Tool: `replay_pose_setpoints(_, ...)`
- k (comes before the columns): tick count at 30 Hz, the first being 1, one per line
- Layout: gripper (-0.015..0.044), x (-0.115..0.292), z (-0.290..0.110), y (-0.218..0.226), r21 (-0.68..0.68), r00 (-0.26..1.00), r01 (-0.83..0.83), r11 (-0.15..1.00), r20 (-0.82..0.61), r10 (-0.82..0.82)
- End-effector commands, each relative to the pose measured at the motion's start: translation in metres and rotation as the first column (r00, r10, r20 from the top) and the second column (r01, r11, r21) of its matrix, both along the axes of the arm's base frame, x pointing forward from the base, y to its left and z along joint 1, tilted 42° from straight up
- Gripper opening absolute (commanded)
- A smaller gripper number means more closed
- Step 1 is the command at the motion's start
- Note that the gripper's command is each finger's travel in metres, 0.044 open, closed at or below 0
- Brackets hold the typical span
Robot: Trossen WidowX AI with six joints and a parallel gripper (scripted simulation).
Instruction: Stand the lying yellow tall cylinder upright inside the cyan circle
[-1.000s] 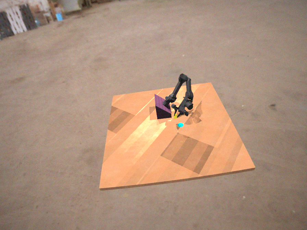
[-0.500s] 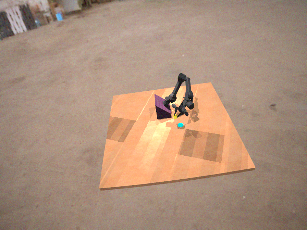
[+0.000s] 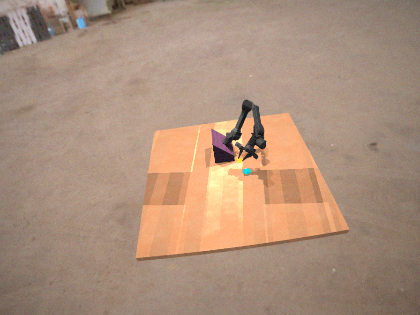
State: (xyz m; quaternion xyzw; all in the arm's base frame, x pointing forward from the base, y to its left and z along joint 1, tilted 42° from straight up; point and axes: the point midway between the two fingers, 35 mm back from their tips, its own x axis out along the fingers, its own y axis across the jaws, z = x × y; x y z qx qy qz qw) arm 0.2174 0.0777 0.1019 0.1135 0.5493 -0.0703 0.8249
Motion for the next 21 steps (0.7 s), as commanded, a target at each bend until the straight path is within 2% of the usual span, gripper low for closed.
replay_pose_setpoints(1, 0.0105, -0.0005, -0.0008, -0.0013, -0.010, 1.000, 0.016, 1.000, 0.025, -0.016)
replay_pose_setpoints(21, 0.0105, 0.0013, 0.0029, 0.0002, -0.027, 0.987, 0.066, 0.997, 0.151, -0.061)
